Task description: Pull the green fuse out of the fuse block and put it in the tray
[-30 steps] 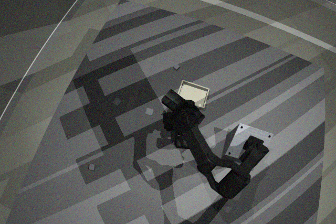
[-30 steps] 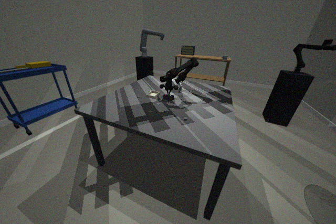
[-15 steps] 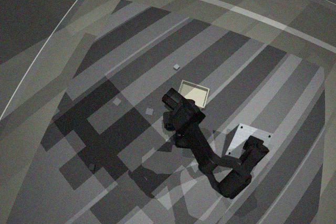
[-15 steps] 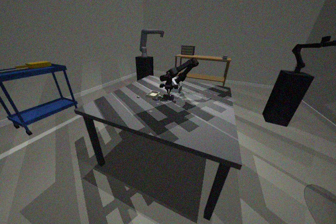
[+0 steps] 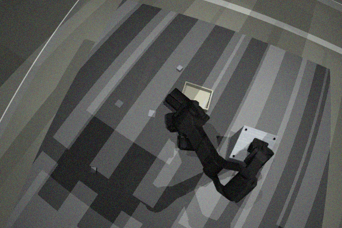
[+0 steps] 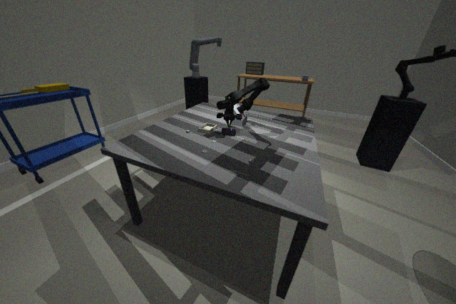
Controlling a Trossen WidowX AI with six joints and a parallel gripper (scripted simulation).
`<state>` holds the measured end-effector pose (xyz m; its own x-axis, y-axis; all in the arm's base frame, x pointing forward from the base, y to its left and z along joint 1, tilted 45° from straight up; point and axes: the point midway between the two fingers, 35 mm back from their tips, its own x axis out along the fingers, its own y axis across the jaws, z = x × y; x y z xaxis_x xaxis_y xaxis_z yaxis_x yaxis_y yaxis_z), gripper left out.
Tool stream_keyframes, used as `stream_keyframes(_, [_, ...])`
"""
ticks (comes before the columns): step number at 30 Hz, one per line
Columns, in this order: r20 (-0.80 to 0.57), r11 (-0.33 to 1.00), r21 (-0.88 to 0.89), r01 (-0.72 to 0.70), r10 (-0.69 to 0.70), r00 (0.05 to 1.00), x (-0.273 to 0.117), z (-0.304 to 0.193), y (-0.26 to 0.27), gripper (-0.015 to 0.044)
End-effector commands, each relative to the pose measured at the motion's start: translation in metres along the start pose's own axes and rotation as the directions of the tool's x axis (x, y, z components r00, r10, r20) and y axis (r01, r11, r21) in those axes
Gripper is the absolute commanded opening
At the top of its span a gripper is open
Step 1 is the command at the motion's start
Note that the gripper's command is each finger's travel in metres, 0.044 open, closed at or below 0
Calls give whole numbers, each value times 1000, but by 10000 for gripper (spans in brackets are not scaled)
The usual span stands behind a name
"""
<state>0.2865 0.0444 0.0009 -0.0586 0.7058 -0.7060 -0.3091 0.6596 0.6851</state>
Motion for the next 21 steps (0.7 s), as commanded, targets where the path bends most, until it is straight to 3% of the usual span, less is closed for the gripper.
stream_keyframes(1, [3,1000,-8,6,-6,1000,-4,2,-1,0])
stream_keyframes(21, [3,1000,-7,6,-6,1000,-23,1,-1,0])
